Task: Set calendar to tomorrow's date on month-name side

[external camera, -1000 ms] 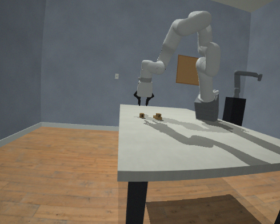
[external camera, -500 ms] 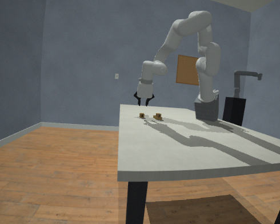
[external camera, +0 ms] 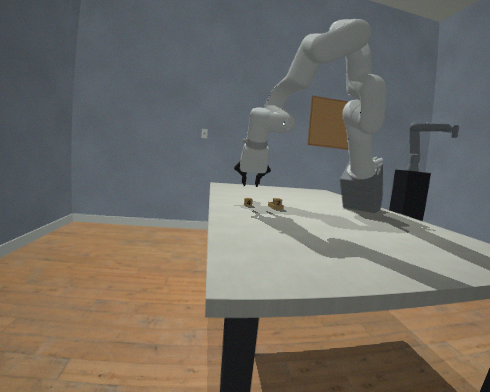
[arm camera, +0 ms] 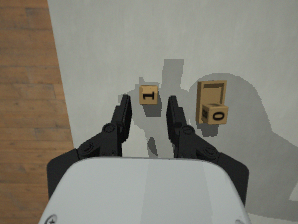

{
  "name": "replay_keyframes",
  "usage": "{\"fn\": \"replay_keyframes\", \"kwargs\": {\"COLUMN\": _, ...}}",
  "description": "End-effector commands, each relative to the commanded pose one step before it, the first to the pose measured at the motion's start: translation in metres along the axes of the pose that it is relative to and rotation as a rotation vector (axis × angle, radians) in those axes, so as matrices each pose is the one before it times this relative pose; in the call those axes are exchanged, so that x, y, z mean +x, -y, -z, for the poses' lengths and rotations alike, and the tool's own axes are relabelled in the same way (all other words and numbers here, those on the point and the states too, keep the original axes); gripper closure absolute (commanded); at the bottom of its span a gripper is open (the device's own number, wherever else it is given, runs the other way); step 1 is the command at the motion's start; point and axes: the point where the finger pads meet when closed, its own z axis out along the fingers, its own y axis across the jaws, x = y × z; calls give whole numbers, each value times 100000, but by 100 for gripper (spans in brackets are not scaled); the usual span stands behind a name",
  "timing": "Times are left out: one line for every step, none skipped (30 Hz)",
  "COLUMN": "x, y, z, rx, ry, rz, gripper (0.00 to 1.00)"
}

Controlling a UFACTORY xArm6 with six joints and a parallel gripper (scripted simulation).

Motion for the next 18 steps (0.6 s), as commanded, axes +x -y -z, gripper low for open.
{"fn": "replay_keyframes", "kwargs": {"x": -313, "y": -45, "z": 19, "rx": -851, "ry": -3020, "rz": 147, "gripper": 53}}
{"fn": "replay_keyframes", "kwargs": {"x": 0, "y": 0, "z": 0, "rx": 0, "ry": 0, "rz": 0, "gripper": 53}}
{"fn": "replay_keyframes", "kwargs": {"x": -88, "y": -59, "z": -20, "rx": -375, "ry": -1215, "rz": 65, "gripper": 53}}
{"fn": "replay_keyframes", "kwargs": {"x": -73, "y": -54, "z": -18, "rx": -327, "ry": -1386, "rz": 51, "gripper": 53}}
{"fn": "replay_keyframes", "kwargs": {"x": -54, "y": -44, "z": -15, "rx": -251, "ry": -1538, "rz": 31, "gripper": 53}}
{"fn": "replay_keyframes", "kwargs": {"x": -30, "y": -30, "z": -11, "rx": -151, "ry": -1661, "rz": 5, "gripper": 53}}
{"fn": "replay_keyframes", "kwargs": {"x": -5, "y": -12, "z": -6, "rx": -36, "ry": -1747, "rz": -24, "gripper": 53}}
{"fn": "replay_keyframes", "kwargs": {"x": 19, "y": 7, "z": -1, "rx": 84, "ry": -1788, "rz": -53, "gripper": 53}}
{"fn": "replay_keyframes", "kwargs": {"x": 39, "y": 26, "z": 3, "rx": 198, "ry": -1779, "rz": -81, "gripper": 53}}
{"fn": "replay_keyframes", "kwargs": {"x": 55, "y": 44, "z": 7, "rx": 296, "ry": -1720, "rz": -105, "gripper": 53}}
{"fn": "replay_keyframes", "kwargs": {"x": 66, "y": 58, "z": 9, "rx": 368, "ry": -1613, "rz": -122, "gripper": 53}}
{"fn": "replay_keyframes", "kwargs": {"x": 70, "y": 66, "z": 11, "rx": 409, "ry": -1463, "rz": -130, "gripper": 53}}
{"fn": "replay_keyframes", "kwargs": {"x": 69, "y": 69, "z": 11, "rx": 415, "ry": -1279, "rz": -129, "gripper": 53}}
{"fn": "replay_keyframes", "kwargs": {"x": 62, "y": 66, "z": 10, "rx": 388, "ry": -1069, "rz": -119, "gripper": 53}}
{"fn": "replay_keyframes", "kwargs": {"x": 52, "y": 57, "z": 9, "rx": 334, "ry": -846, "rz": -102, "gripper": 53}}
{"fn": "replay_keyframes", "kwargs": {"x": 40, "y": 45, "z": 7, "rx": 261, "ry": -623, "rz": -79, "gripper": 53}}
{"fn": "replay_keyframes", "kwargs": {"x": 17, "y": 30, "z": 6, "rx": 174, "ry": -399, "rz": -53, "gripper": 53}}
{"fn": "replay_keyframes", "kwargs": {"x": 0, "y": 0, "z": 0, "rx": 0, "ry": 0, "rz": 0, "gripper": 53}}
